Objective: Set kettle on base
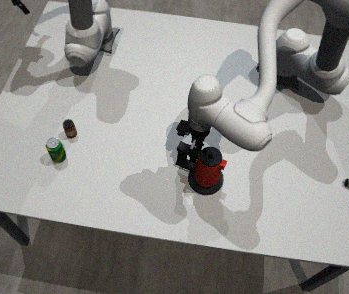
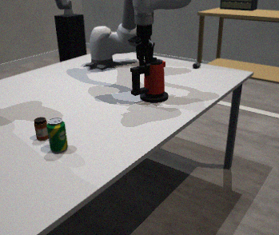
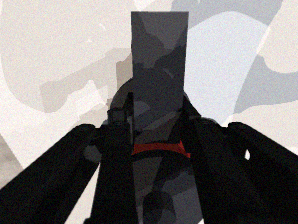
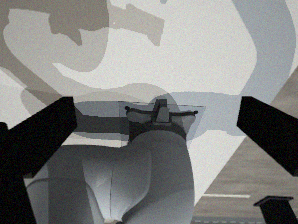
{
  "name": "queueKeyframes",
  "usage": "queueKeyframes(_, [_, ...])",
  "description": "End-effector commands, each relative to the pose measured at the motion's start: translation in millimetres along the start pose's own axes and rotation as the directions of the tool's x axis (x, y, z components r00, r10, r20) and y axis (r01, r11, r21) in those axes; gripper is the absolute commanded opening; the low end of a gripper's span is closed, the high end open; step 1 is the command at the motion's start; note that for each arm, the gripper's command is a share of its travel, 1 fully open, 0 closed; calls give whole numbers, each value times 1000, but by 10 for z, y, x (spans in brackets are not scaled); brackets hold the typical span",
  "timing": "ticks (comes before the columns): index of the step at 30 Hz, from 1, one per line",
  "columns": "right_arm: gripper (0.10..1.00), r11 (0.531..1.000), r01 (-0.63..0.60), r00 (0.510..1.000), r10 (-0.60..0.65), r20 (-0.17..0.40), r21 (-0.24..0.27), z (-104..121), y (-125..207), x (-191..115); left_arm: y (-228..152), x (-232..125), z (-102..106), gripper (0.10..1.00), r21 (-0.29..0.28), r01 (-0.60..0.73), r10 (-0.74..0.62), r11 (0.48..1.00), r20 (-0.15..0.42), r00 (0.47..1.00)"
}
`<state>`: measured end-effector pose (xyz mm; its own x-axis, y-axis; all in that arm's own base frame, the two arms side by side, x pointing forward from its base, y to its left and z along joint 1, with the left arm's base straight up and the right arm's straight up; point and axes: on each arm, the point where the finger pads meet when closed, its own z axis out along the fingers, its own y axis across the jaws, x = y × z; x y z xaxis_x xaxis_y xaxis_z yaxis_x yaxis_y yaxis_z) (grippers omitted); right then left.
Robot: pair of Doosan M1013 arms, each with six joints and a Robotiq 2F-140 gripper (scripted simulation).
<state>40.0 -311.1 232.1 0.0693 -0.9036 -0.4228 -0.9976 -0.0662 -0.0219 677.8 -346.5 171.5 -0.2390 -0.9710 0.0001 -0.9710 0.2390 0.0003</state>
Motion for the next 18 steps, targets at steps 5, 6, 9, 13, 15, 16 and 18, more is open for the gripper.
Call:
queueKeyframes(5, [1000, 1000, 0, 1000, 0, -1, 1, -5, -1, 1, -5, 0, -11, 99, 2, 0, 0, 1000, 0, 1000])
queueKeyframes(6, [1000, 1000, 0, 1000, 0, -1, 1, -5, -1, 1, -5, 0, -10, 99, 2, 0, 0, 1000, 0, 1000])
queueKeyframes(9, [1000, 1000, 0, 1000, 0, -1, 1, -5, -1, 1, -5, 0, -1, 99, 2, 0, 0, 1000, 0, 1000])
queueKeyframes(13, [1000, 1000, 0, 1000, 0, -1, 1, -5, -1, 1, -5, 0, 8, 99, 2, 0, 0, 1000, 0, 1000])
queueKeyframes(15, [1000, 1000, 0, 1000, 0, -1, 1, -5, -1, 1, -5, 0, 16, 99, 2, 0, 0, 1000, 0, 1000])
queueKeyframes(16, [1000, 1000, 0, 1000, 0, -1, 1, -5, -1, 1, -5, 0, 18, 99, 2, 0, 0, 1000, 0, 1000])
queueKeyframes(18, [1000, 1000, 0, 1000, 0, -1, 1, -5, -1, 1, -5, 0, 19, 99, 2, 0, 0, 1000, 0, 1000])
